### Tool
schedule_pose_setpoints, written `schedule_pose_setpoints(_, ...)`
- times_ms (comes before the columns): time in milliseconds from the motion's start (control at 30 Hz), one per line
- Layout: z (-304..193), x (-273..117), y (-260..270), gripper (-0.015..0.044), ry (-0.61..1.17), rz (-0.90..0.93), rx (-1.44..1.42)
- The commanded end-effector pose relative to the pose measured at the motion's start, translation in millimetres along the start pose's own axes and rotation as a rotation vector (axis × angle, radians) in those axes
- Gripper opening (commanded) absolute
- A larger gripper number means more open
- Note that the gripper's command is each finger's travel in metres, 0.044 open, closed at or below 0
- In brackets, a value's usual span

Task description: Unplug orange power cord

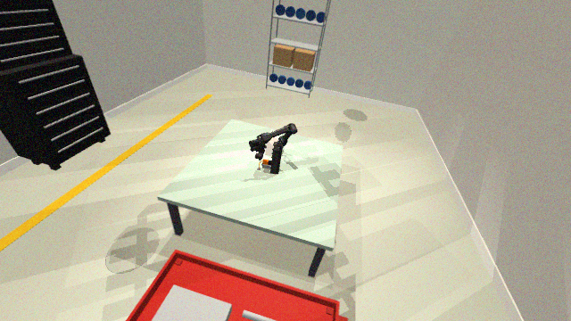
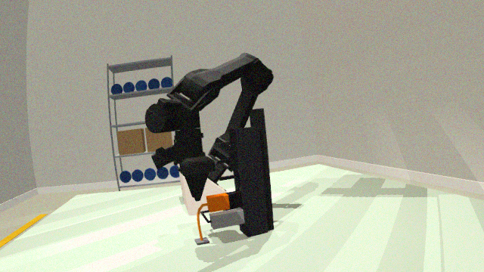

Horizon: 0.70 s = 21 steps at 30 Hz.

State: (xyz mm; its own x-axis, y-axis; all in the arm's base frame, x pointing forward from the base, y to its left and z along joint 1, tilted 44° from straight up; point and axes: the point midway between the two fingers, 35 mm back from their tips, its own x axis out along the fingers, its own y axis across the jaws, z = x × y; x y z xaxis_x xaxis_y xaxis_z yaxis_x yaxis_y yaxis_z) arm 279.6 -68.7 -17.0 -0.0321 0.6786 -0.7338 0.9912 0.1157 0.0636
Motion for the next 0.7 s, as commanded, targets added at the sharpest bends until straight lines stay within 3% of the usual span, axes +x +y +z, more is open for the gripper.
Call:
schedule_pose_setpoints(0,-7.6,-0.6,0.7,0.016,0.004,0.003,0.004)
schedule_pose_setpoints(667,-38.3,-0.3,1.1,0.016,0.007,0.002,0.005)
